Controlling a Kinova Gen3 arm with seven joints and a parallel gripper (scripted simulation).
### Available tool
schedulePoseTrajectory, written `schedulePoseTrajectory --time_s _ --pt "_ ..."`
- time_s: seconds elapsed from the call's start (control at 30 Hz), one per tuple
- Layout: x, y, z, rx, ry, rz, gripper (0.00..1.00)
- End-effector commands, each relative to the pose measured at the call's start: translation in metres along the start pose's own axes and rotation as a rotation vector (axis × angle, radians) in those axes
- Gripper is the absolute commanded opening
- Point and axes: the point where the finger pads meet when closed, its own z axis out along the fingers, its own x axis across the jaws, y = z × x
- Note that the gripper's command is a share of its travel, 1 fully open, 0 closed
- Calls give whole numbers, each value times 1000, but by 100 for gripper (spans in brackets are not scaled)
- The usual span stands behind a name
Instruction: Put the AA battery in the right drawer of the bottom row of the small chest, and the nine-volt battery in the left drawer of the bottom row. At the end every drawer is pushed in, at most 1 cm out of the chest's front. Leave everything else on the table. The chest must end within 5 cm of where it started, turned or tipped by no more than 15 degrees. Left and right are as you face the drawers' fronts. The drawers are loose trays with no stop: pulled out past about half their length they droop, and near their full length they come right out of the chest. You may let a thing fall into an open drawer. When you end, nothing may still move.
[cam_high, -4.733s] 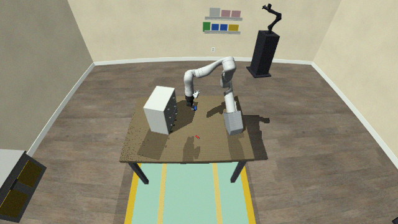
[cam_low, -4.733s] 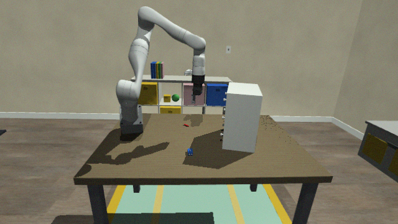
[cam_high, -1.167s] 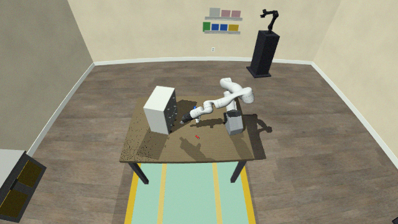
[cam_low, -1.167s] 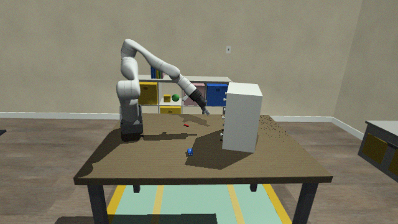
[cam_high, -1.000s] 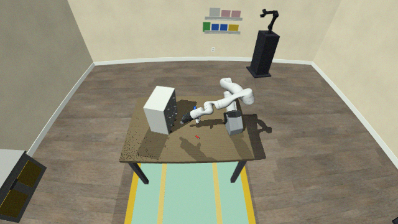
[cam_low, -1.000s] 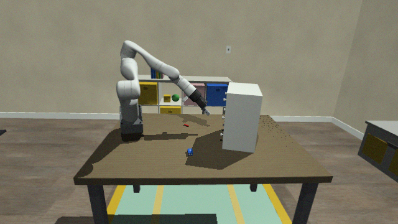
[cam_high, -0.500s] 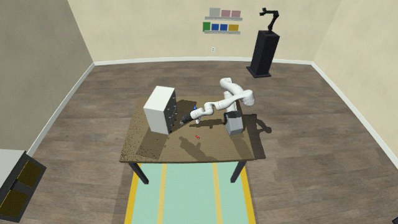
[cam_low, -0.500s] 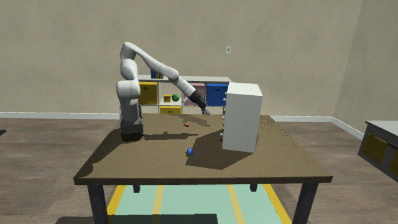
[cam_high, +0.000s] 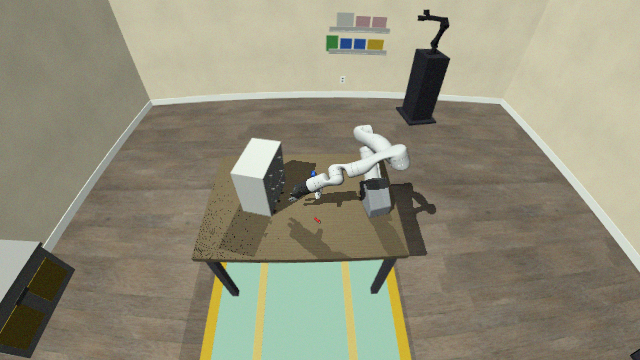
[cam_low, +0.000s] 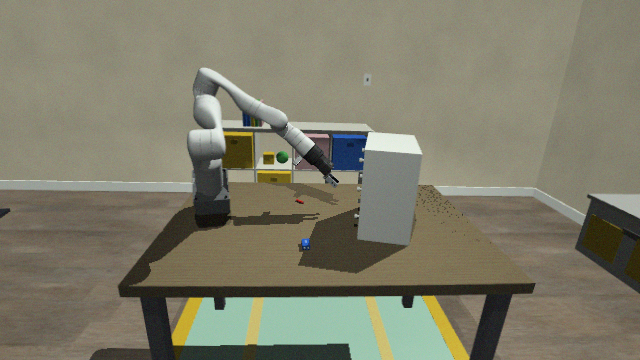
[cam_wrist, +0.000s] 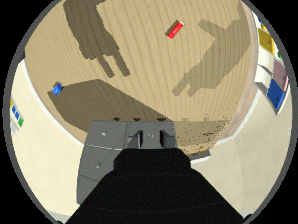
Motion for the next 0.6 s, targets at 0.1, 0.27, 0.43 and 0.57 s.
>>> schedulePoseTrajectory --time_s 0.1,0.27,0.43,0.57 --pt "1 1 0 -1 1 1 67" --pt "1 1 3 -1 1 1 67" --pt "1 0 11 -1 1 1 67" --pt "1 -1 22 -1 1 1 67"
